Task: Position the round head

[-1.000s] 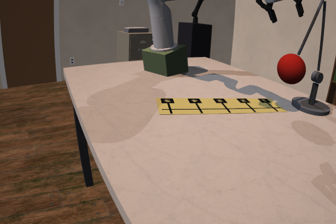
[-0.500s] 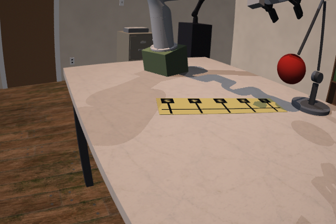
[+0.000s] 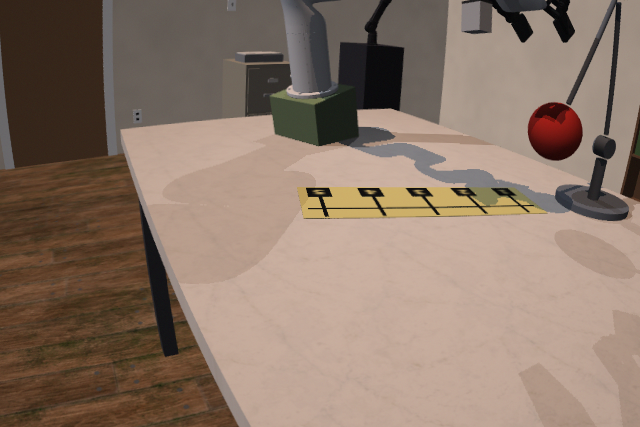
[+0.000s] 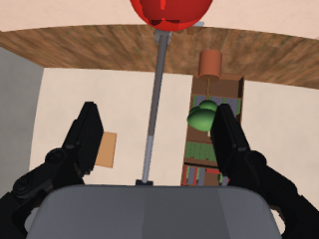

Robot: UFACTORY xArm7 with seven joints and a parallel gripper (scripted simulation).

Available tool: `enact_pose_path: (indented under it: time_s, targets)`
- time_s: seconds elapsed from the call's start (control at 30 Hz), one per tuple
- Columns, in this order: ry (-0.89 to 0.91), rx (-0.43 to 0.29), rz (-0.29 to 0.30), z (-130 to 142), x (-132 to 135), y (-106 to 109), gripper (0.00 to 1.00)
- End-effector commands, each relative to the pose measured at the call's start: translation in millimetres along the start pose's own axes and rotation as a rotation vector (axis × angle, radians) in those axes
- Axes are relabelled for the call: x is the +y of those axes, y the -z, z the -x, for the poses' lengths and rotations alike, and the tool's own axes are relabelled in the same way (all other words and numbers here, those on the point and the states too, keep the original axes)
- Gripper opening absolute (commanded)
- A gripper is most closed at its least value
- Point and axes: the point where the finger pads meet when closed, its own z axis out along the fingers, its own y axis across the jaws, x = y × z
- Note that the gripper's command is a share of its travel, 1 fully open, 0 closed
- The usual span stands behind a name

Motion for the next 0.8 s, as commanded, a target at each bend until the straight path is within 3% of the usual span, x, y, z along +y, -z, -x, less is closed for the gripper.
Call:
enact_pose_path:
  time_s: [0.0,0.47,0.77]
  targets:
    - [-0.021,-0.028,0.004,5,-1,2,1.00]
    - [-0.113,-0.114,0.038,19,-3,5,1.00]
    - [-0.111,-0.111,0.036,21,-3,-19,1.00]
